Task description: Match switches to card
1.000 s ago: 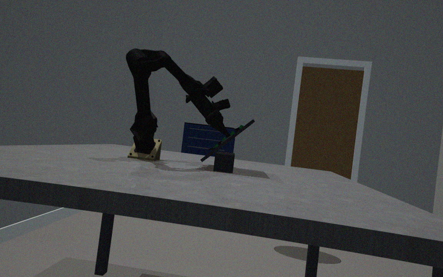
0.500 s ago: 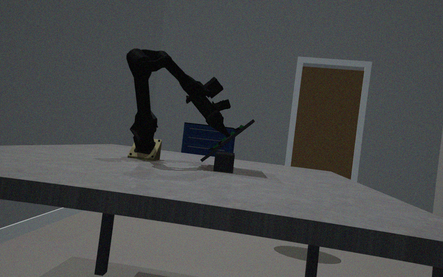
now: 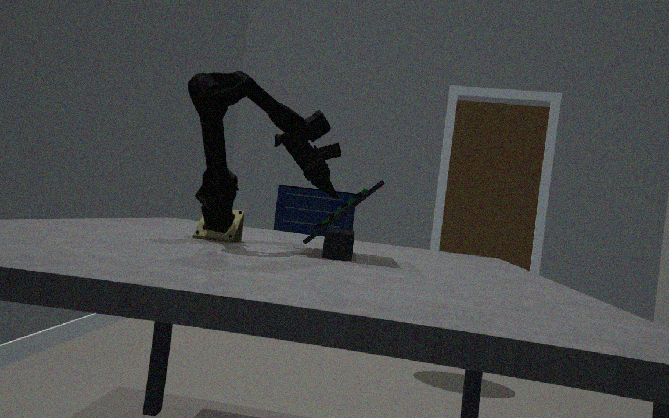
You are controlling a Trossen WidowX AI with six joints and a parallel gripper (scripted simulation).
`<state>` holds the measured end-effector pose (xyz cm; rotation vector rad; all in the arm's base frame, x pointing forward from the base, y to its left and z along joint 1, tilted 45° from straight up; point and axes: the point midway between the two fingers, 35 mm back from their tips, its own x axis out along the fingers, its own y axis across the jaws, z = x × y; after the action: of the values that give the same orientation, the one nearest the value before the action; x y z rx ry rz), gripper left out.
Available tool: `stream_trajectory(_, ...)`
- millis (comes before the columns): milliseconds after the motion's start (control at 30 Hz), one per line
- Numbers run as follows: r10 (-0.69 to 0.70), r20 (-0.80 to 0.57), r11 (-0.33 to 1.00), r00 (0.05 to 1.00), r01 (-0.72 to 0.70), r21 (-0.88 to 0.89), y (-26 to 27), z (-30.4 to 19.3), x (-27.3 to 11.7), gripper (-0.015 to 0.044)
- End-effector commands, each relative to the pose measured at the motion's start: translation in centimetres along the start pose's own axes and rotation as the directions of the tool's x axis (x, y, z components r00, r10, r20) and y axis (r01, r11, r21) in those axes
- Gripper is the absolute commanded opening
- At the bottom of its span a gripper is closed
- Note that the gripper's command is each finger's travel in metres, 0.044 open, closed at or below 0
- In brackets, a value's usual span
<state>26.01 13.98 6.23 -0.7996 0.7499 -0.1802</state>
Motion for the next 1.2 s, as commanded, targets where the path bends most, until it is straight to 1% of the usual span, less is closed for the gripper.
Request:
stream_trajectory(0, -0.006, 0.007, 1.0, 1.0, 0.006, 0.012, -0.4, 0.5, -3.5, 0.0)
stream_trajectory(167, -0.006, 0.007, 1.0, 1.0, 0.006, 0.012, -0.4, 0.5, -3.5, 0.0)
stream_trajectory(300, -0.006, 0.006, 1.0, 1.0, 0.006, 0.01, -2.3, 0.5, -3.5, 0.0)
stream_trajectory(433, -0.006, 0.007, 1.0, 1.0, 0.006, 0.01, -2.5, 0.5, -3.4, 0.0)
stream_trajectory(600, -0.007, 0.033, 1.0, 0.999, 0.007, 0.011, -2.5, 0.4, -0.2, 0.0)
stream_trajectory(1167, -0.009, 0.035, 1.0, 0.999, 0.008, 0.012, -2.6, 0.4, 1.8, 0.0)
